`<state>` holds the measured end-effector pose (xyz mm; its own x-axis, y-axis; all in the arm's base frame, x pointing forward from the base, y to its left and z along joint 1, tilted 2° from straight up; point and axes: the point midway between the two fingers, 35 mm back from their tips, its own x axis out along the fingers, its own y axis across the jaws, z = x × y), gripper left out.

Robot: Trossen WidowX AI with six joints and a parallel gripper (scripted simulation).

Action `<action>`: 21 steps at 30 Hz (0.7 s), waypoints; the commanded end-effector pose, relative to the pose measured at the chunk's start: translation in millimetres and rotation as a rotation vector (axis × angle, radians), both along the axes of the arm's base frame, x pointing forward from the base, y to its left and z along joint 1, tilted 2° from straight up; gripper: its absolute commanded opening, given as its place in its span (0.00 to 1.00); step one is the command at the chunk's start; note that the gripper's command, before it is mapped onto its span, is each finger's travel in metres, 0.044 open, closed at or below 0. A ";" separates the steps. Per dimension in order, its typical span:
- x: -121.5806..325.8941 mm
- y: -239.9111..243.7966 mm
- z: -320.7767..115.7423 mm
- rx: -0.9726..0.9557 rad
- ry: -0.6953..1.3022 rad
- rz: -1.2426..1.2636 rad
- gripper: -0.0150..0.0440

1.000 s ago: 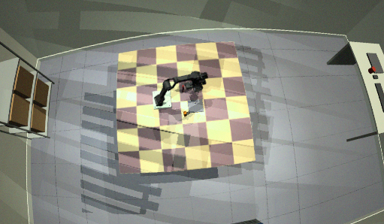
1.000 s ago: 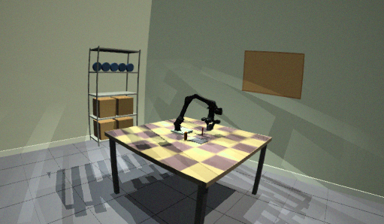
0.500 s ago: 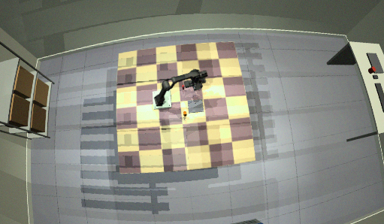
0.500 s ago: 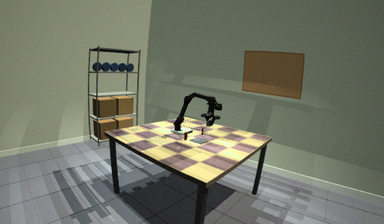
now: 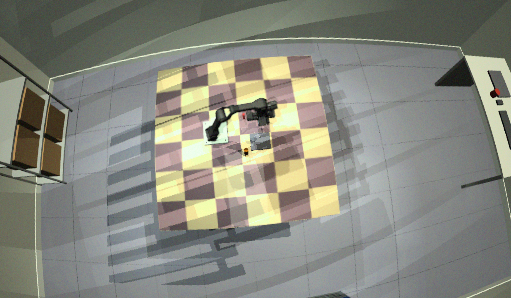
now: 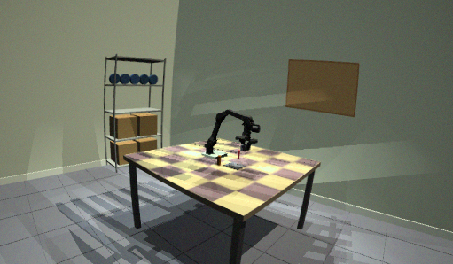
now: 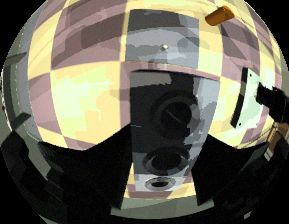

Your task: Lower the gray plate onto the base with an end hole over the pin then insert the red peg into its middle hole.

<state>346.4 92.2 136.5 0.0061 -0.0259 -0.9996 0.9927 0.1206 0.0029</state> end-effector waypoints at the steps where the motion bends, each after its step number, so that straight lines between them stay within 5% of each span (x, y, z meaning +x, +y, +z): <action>1: 1.0 -13.1 -5.5 0.001 -0.006 -0.063 0.25; 21: -1.9 -71.4 -34.5 -0.002 -0.013 -0.334 0.25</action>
<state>346.2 31.6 106.2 0.0056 -0.0262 -0.9996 0.9867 -0.1620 0.0098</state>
